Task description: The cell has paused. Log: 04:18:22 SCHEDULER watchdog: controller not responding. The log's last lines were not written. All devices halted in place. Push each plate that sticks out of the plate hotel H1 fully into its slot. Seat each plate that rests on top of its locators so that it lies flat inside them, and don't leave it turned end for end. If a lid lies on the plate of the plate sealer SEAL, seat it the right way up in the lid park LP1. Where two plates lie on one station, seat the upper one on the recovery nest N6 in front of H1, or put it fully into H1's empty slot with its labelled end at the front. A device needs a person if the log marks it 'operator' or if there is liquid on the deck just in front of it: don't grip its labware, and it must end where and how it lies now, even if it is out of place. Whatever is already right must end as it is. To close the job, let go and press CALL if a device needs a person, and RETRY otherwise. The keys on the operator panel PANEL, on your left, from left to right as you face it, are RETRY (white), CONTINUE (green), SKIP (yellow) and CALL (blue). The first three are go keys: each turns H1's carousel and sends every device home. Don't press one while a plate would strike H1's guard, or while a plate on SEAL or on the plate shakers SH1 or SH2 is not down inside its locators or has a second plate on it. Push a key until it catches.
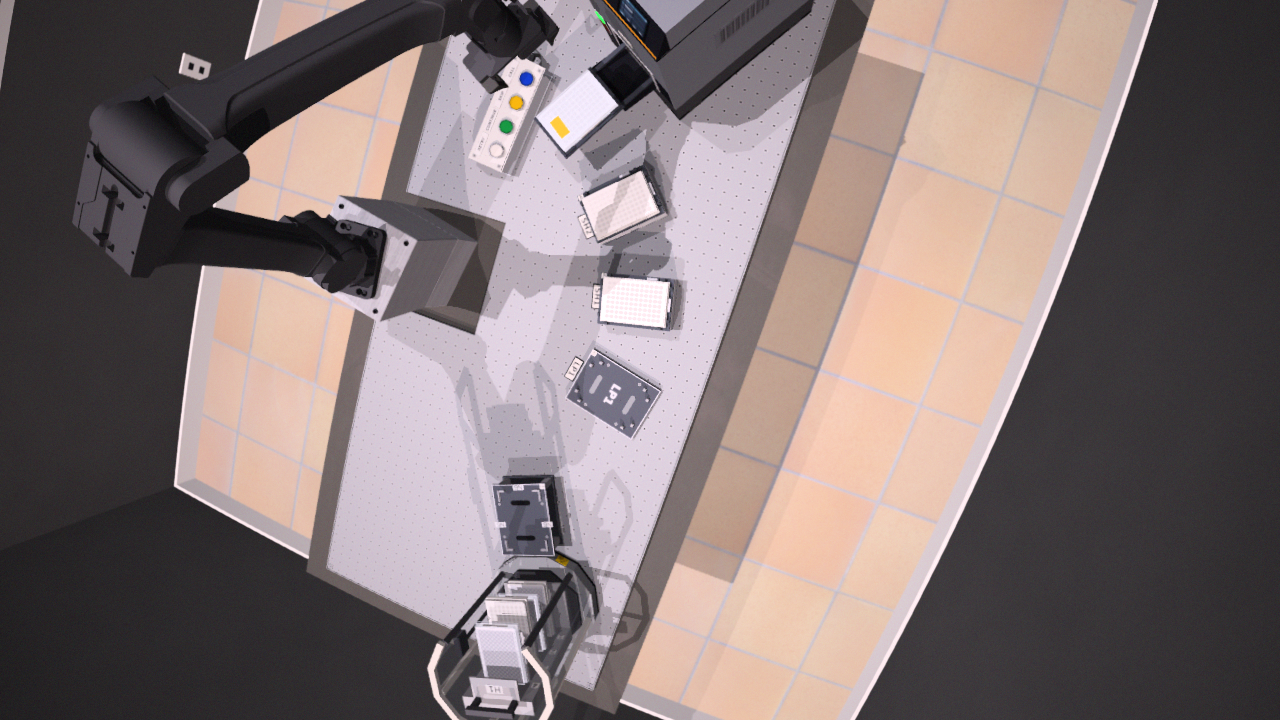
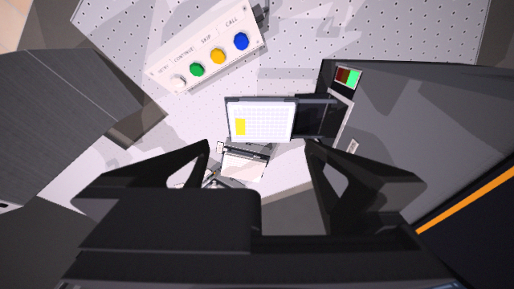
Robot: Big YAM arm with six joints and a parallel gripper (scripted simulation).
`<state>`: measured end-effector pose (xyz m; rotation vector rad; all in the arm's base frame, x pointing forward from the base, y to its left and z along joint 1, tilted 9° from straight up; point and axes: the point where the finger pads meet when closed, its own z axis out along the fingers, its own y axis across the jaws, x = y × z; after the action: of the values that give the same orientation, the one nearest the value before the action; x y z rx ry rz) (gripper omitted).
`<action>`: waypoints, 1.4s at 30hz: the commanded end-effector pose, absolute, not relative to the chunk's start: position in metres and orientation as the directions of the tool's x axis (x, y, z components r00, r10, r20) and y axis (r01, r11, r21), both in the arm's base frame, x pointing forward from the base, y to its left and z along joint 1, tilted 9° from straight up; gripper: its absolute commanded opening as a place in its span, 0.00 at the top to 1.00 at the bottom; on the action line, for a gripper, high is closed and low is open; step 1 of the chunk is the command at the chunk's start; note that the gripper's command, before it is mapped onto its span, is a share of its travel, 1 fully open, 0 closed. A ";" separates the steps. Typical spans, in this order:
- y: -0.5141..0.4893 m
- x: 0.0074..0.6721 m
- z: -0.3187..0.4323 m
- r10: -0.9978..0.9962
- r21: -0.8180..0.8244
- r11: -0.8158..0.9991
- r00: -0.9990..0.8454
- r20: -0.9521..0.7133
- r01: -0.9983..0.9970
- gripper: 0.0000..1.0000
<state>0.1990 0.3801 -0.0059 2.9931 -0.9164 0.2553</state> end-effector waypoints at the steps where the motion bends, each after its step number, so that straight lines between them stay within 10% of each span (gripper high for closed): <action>1: 0.411 0.202 0.029 -0.564 -0.118 -0.826 0.814 0.139 -0.552 0.00; 42: 0.411 0.200 0.050 -0.564 -0.109 -0.826 0.814 0.141 -0.554 0.00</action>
<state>0.1947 0.3851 0.0297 2.9982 -0.9190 0.2563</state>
